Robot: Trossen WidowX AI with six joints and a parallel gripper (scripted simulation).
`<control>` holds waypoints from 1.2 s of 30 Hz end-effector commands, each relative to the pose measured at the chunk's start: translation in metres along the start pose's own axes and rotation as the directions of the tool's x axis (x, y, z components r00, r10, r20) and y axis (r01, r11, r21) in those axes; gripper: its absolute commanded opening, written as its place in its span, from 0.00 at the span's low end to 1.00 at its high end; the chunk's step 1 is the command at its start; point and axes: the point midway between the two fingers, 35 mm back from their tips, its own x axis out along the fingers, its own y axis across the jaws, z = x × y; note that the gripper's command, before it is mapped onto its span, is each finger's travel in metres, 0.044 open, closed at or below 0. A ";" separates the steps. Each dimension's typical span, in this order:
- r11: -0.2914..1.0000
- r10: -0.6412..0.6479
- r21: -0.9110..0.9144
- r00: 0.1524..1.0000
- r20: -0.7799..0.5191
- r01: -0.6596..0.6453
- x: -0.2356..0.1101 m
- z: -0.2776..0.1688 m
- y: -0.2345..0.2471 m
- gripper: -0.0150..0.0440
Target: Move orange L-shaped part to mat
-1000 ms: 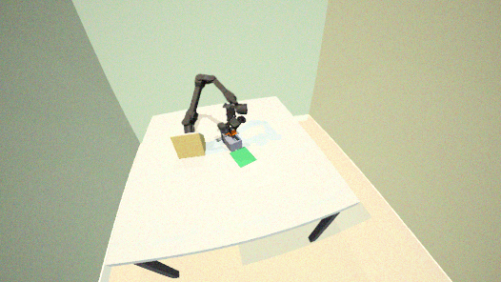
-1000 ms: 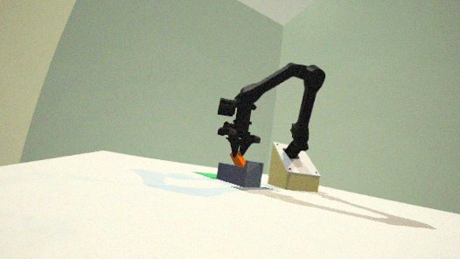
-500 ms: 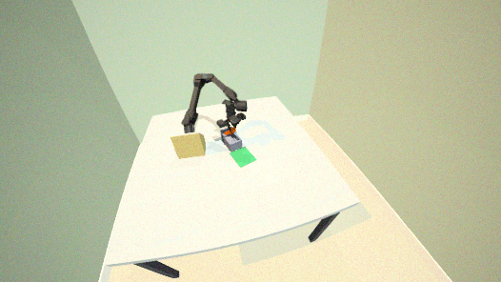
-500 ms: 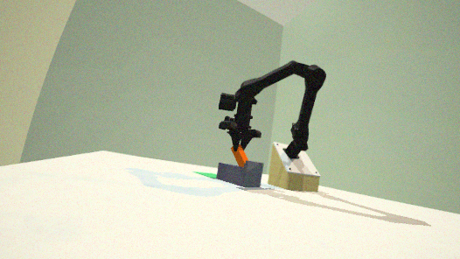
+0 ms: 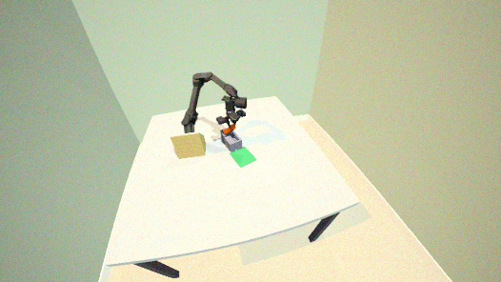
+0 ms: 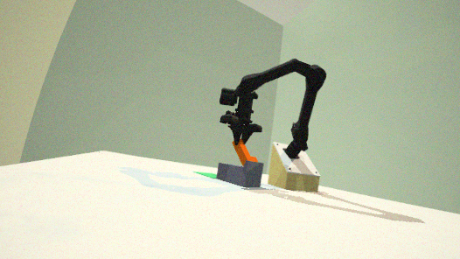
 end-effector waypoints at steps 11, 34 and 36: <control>1.000 0.003 -0.009 1.000 0.011 -0.003 -0.016 0.002 0.002 0.25; 1.000 0.003 -0.010 1.000 0.015 -0.003 -0.017 0.063 -0.005 0.25; 1.000 0.003 -0.010 1.000 0.015 -0.003 -0.018 0.070 -0.005 0.25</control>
